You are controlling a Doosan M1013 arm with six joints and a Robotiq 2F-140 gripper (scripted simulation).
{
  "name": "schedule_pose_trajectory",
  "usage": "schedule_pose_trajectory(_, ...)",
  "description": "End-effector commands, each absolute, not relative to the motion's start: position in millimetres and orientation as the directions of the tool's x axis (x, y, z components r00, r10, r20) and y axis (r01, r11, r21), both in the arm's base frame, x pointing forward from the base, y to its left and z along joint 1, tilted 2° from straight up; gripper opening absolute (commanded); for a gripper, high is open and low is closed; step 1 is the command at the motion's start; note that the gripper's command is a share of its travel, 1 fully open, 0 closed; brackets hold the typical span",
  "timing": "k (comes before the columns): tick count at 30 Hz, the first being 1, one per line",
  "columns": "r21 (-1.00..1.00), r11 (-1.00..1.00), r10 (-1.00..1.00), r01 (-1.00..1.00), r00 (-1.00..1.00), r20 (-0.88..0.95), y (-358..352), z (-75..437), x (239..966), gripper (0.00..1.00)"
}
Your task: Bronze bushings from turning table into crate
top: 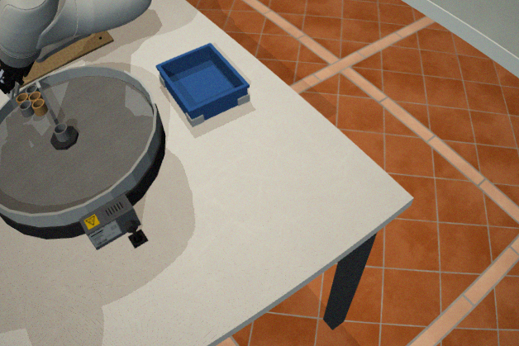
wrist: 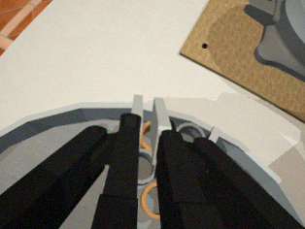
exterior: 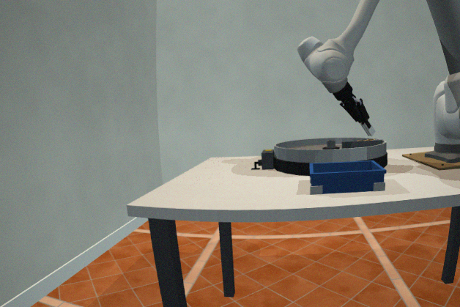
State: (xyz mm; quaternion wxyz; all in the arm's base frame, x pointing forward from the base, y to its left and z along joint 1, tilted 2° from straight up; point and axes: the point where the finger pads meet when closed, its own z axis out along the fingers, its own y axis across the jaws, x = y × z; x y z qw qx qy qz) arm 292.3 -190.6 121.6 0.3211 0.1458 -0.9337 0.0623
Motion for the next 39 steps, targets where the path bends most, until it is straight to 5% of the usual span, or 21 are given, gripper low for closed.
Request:
schedule_pose_trajectory(1,-0.022,0.95,-0.232,-0.312,-0.751,0.618,-190.6,121.7,292.3,0.06)
schedule_pose_trajectory(39,-0.022,0.95,-0.232,-0.312,-0.751,0.618,-190.5,113.7,292.6,0.06)
